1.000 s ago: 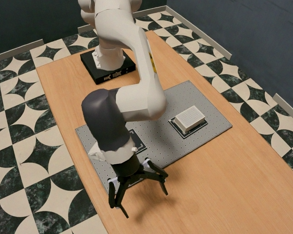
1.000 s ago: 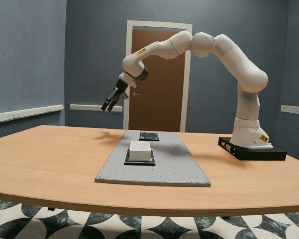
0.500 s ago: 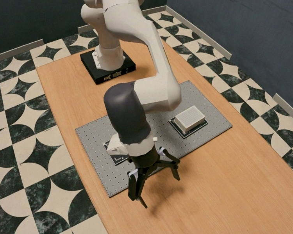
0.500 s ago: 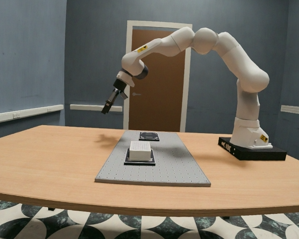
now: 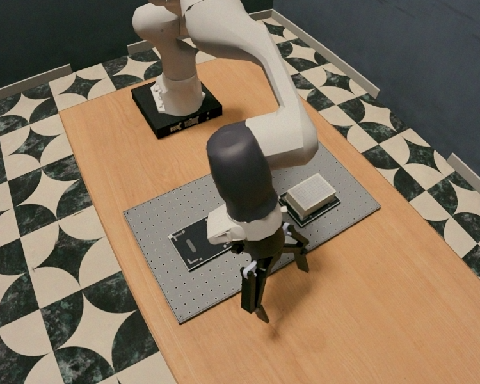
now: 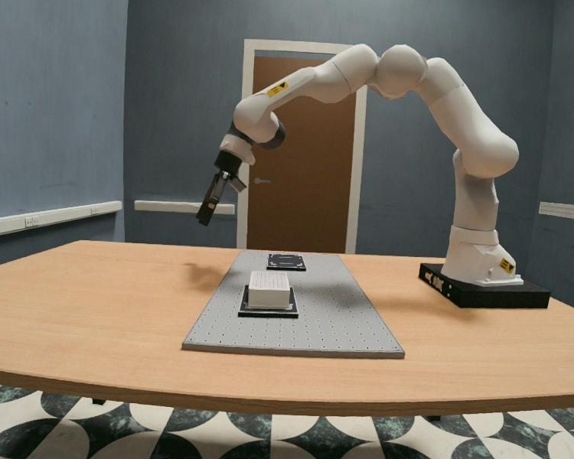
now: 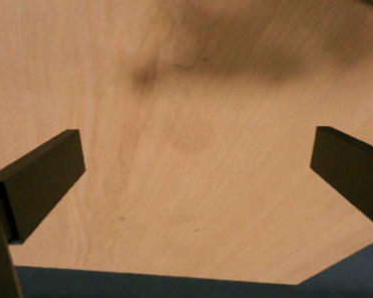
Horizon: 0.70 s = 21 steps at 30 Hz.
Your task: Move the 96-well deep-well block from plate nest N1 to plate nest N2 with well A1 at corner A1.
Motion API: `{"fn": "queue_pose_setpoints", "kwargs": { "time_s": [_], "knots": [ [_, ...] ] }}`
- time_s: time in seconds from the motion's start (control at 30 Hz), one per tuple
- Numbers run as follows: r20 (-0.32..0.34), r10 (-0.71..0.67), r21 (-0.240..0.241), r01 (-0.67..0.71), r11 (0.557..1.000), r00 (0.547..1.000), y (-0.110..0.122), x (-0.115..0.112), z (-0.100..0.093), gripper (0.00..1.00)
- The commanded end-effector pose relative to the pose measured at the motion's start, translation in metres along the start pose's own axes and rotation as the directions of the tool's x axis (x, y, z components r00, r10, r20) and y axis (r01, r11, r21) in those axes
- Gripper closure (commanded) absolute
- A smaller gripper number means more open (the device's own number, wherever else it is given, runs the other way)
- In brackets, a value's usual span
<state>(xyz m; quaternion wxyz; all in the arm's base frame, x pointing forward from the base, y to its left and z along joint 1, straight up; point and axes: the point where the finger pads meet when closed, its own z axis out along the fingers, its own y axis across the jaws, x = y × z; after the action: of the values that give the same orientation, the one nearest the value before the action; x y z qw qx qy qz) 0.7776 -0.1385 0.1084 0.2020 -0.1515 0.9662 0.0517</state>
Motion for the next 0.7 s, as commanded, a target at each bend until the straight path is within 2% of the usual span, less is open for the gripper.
{"fn": "queue_pose_setpoints", "kwargs": {
  "time_s": [0.0, 0.43, 0.5, 0.67],
  "knots": [
    [-0.018, -0.073, -0.009, 0.073, 0.997, 0.997, 0.013, 0.002, 0.001, 0.0],
    [-0.074, -0.261, -0.059, 0.257, 0.965, 0.962, 0.077, 0.01, 0.007, 0.0],
    [-0.074, -0.261, -0.059, 0.257, 0.965, 0.962, 0.077, 0.01, 0.007, 0.0],
    [-0.092, -0.335, -0.081, 0.329, 0.941, 0.938, 0.101, 0.016, 0.008, 0.0]
  ]
}}
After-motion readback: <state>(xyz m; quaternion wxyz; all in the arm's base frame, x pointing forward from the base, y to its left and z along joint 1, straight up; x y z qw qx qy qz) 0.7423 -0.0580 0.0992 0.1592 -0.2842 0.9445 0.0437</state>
